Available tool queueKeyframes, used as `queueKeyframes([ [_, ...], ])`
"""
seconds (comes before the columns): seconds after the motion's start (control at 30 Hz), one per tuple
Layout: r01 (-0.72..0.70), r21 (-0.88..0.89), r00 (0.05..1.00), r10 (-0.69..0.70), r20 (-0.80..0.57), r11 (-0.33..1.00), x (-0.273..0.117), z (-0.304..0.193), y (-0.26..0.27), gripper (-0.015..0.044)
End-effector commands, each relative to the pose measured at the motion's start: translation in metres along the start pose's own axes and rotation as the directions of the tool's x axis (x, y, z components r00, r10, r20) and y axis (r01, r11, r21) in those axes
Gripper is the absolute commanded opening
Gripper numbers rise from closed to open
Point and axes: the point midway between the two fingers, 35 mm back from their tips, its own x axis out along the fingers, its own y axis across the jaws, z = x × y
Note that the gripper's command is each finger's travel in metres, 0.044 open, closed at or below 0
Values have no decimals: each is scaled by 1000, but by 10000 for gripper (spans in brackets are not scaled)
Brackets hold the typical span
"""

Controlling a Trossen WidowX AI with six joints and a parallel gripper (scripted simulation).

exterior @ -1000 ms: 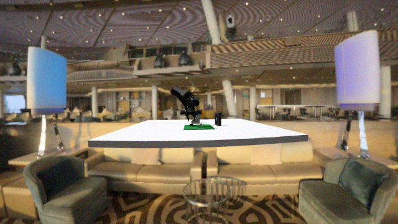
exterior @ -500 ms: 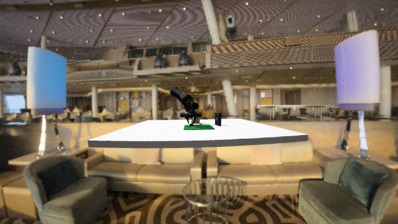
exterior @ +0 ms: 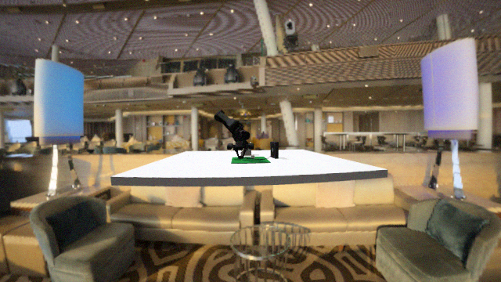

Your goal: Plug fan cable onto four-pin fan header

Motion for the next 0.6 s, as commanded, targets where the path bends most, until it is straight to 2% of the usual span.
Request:
queueKeyframes([
  [0.0, -1, 1, 1000, 1, 1, 1000, 0, 0, 0, 72],
  [0.3, -1, 1, 1000, 1, 1, 1000, -1, 0, 0, 0],
  [0.57, -1, -3, 1000, 1, 0, 1000, -23, -4, 1, 0],
])
